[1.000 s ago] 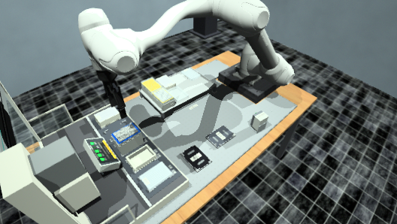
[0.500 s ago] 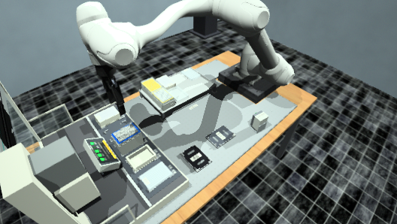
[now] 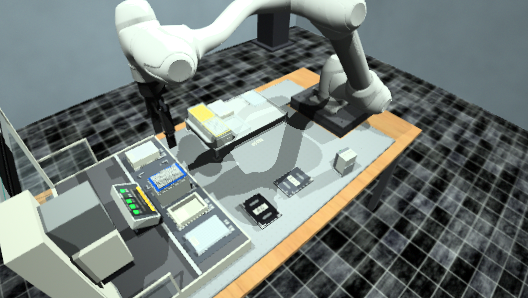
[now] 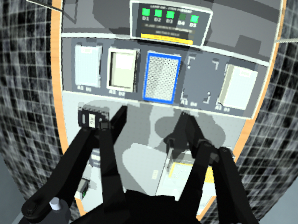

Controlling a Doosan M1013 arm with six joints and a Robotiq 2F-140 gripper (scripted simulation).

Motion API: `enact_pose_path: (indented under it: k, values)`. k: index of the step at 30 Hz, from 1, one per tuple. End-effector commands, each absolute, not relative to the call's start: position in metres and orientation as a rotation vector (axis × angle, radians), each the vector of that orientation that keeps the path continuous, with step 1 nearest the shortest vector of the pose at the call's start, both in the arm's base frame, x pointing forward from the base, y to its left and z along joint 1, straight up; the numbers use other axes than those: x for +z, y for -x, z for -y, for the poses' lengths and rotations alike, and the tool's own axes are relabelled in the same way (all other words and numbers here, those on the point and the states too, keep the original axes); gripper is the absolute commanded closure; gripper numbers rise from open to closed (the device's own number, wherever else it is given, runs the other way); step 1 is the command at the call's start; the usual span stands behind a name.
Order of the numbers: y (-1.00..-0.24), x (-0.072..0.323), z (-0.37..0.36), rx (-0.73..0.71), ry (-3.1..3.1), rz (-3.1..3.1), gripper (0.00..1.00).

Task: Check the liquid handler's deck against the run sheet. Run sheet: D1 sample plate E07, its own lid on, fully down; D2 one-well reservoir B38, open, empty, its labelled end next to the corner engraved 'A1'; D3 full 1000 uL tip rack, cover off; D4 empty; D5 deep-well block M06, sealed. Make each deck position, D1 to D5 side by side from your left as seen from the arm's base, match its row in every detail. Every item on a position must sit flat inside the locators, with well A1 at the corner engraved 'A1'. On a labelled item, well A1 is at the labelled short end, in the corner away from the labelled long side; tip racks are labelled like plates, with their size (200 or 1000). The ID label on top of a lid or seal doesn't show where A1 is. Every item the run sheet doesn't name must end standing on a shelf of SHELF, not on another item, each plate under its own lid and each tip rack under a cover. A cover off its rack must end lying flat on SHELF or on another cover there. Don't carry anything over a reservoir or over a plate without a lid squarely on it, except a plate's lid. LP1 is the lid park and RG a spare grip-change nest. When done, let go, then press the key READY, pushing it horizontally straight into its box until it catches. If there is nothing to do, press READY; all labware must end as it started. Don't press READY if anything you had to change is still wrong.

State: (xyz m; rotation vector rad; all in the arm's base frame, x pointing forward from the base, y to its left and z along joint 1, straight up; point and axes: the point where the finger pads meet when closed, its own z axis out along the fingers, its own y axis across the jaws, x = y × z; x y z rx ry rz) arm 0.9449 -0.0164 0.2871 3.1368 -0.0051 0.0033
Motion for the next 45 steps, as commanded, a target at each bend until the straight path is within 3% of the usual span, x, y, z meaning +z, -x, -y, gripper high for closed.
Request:
enact_pose_path:
  k: [1, 26, 45]
  values:
    - [-0.931, 0.286, 0.016, 0.009, -3.137, 0.005, 0.34]
    - [-0.819, 0.26, 0.016, 0.008, -3.137, 0.005, 0.34]
    - [-0.815, 0.26, 0.081, 0.008, -3.137, 0.01, 0.34]
